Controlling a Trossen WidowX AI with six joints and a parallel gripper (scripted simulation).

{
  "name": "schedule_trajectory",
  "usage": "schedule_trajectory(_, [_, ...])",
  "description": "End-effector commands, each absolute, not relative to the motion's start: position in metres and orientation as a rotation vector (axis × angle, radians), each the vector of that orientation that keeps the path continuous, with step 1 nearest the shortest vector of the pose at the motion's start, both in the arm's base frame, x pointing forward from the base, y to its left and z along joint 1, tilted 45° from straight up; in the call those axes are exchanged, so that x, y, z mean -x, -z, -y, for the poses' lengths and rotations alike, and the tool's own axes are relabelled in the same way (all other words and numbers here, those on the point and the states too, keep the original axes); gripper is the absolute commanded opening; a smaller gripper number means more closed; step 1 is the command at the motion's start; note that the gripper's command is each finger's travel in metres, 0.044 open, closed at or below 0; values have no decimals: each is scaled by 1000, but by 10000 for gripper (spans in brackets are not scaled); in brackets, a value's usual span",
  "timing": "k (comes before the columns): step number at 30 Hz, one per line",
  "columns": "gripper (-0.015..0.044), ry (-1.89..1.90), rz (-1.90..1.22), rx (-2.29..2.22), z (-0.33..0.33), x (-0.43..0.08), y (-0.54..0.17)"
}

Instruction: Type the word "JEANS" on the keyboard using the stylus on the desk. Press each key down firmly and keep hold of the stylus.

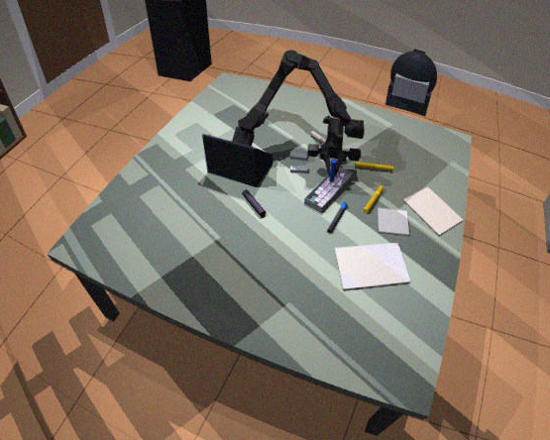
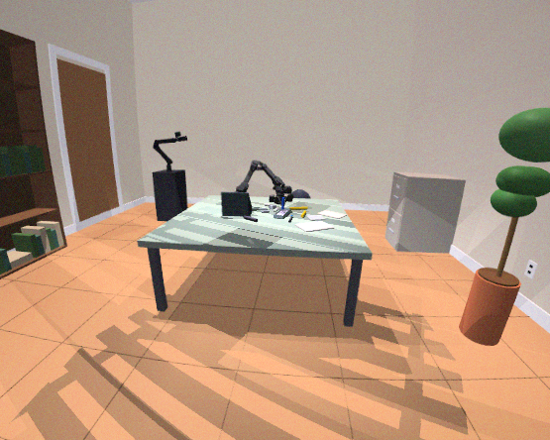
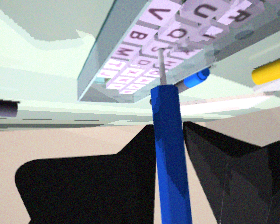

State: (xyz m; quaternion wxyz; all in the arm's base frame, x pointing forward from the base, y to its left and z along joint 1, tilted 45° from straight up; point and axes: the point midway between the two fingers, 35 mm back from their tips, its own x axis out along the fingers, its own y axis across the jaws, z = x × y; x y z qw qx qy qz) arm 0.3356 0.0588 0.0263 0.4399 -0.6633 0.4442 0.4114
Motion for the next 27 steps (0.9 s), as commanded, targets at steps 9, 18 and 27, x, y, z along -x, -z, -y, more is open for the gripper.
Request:
schedule_trajectory(9, [81,-1019,-1109,1647,-60,-335,-23])
schedule_trajectory(18, [81,-1019,-1109,1647,-55,-336,-28])
schedule_trajectory(27, [81,-1018,-1110,1648,-34,-336,-50])
